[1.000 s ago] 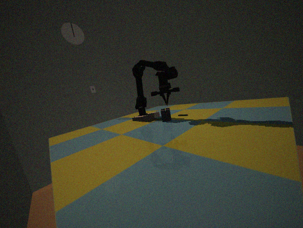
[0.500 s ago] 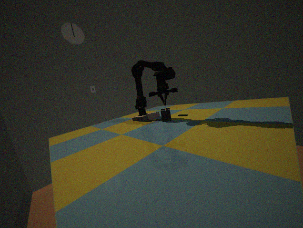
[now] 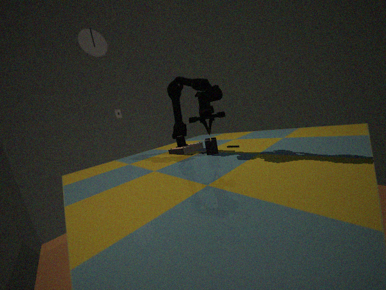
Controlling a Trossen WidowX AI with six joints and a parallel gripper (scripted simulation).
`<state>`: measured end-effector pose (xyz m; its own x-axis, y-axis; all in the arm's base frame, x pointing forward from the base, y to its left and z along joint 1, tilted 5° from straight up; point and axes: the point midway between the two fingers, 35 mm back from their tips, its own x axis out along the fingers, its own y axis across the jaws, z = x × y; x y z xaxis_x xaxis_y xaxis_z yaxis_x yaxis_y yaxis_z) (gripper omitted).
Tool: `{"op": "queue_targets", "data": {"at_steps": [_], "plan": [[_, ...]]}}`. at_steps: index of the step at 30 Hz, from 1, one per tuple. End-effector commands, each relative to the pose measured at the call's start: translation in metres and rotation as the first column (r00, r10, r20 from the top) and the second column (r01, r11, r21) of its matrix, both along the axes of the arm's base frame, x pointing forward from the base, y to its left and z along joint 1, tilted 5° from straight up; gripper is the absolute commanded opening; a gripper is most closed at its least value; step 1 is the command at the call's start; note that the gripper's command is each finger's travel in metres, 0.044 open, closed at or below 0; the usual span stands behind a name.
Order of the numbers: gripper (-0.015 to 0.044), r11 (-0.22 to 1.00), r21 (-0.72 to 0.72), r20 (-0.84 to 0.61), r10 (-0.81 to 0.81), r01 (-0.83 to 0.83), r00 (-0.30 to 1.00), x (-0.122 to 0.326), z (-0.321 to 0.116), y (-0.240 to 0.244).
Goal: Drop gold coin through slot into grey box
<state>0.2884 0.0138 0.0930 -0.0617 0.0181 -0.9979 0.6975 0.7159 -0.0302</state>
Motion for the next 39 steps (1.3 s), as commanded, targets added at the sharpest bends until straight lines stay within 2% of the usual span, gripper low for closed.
{"op": "queue_targets", "data": {"at_steps": [1,38,39], "plan": [[0.0,1.0,0.0,-0.001,0.001,-0.001,1.0,0.0,0.0,0.0],[0.0,1.0,0.0,-0.001,0.008,-0.008,1.0,-0.001,-0.019,0.0],[0.0026,1.0,0.0,0.0,0.002,-0.002,1.0,-0.001,-0.017,0.0]]}}
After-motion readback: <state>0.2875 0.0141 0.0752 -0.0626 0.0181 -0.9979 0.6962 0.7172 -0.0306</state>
